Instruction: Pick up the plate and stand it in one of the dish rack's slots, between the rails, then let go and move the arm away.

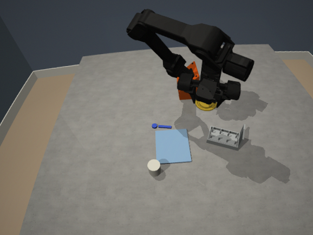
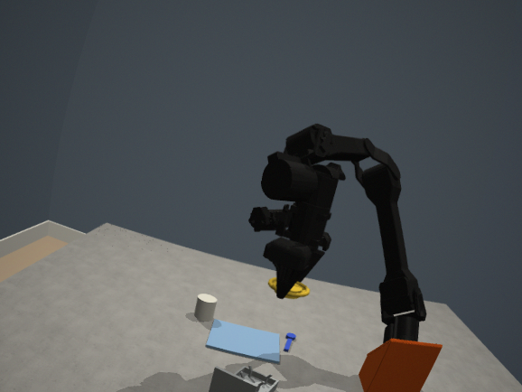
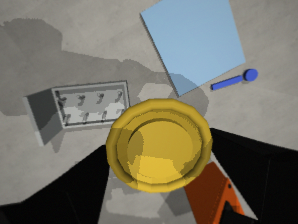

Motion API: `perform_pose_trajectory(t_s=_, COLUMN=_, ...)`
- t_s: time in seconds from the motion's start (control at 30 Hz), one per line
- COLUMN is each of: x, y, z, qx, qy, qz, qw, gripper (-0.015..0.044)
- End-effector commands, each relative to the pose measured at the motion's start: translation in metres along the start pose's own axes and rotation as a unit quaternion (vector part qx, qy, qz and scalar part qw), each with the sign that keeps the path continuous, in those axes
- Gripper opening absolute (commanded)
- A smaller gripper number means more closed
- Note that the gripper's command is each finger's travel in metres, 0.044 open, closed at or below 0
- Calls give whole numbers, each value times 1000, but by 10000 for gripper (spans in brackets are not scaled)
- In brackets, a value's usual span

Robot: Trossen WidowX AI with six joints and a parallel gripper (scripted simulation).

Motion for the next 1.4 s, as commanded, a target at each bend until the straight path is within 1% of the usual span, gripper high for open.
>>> perform_pose_trajectory(t_s=0.0, x=8, y=-2, z=7, qx=1, qy=-27, qz=3, qw=1000, gripper=0)
perform_pose_trajectory(t_s=0.13, x=8, y=-3, z=7, qx=0, qy=-25, qz=5, qw=1000, gripper=0)
perform_pose_trajectory(t_s=0.23, x=5, y=-10, z=5, qx=-12, qy=-6, qz=23, qw=1000, gripper=0)
perform_pose_trajectory(t_s=0.53, x=-3, y=-39, z=-2, qx=-72, qy=73, qz=81, qw=991, gripper=0)
perform_pose_trajectory(t_s=0.8, x=-8, y=-63, z=-8, qx=-139, qy=141, qz=114, qw=974, gripper=0)
perform_pose_trajectory(t_s=1.1, x=-11, y=-89, z=-16, qx=-221, qy=211, qz=125, qw=944, gripper=0)
perform_pose_trajectory(t_s=1.37, x=-12, y=-111, z=-24, qx=-296, qy=268, qz=112, qw=910, gripper=0)
Point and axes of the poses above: the point midway between the two fingers, 35 mm back from their tips, its own y axis back along the fingers, its own z axis across the jaws, x = y × z, the point moved 10 cm from there along y, back along the fingers, and after that the axes turned 10 degrees about y, right-handed, at the moved point
